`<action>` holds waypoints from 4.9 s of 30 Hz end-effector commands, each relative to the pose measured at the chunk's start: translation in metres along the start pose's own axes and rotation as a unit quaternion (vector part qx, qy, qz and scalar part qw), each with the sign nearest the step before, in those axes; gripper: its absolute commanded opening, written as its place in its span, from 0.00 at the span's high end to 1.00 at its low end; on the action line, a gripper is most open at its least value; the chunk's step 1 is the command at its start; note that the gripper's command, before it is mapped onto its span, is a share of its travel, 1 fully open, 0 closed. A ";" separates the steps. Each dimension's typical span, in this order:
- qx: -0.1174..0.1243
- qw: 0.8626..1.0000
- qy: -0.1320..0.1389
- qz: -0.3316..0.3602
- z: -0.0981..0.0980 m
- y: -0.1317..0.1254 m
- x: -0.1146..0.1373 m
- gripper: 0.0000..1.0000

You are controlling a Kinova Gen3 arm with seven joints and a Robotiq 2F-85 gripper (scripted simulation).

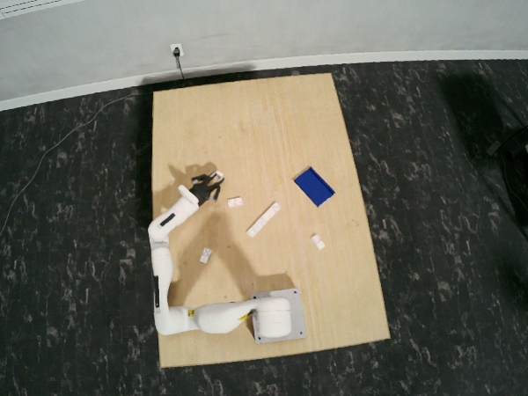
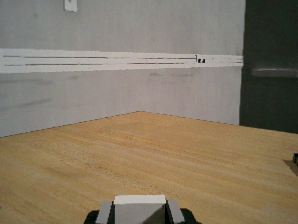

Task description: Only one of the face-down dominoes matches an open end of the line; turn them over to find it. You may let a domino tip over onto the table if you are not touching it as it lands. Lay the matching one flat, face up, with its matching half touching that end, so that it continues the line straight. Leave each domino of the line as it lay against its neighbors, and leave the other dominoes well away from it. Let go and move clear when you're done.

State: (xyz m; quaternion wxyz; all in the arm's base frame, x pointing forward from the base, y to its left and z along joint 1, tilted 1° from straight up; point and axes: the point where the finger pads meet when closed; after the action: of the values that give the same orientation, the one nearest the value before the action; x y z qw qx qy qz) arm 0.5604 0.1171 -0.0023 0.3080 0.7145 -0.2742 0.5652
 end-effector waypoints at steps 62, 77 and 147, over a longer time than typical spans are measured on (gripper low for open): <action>0.000 1.000 0.001 0.001 0.004 -0.003 -0.021 0.51; 0.000 1.000 0.001 0.001 0.004 -0.003 -0.021 0.51; 0.000 1.000 -0.001 0.000 -0.049 0.003 0.032 0.51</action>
State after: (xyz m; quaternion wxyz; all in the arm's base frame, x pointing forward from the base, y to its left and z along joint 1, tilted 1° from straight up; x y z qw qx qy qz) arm 0.5322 0.1521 0.0353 0.3082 0.7152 -0.2744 0.5641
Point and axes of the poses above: the point where the finger pads meet when closed, its own z axis out along the fingers, its own y axis across the jaws, x = y × z, and after that the axes turned 7 degrees about -z, right-handed
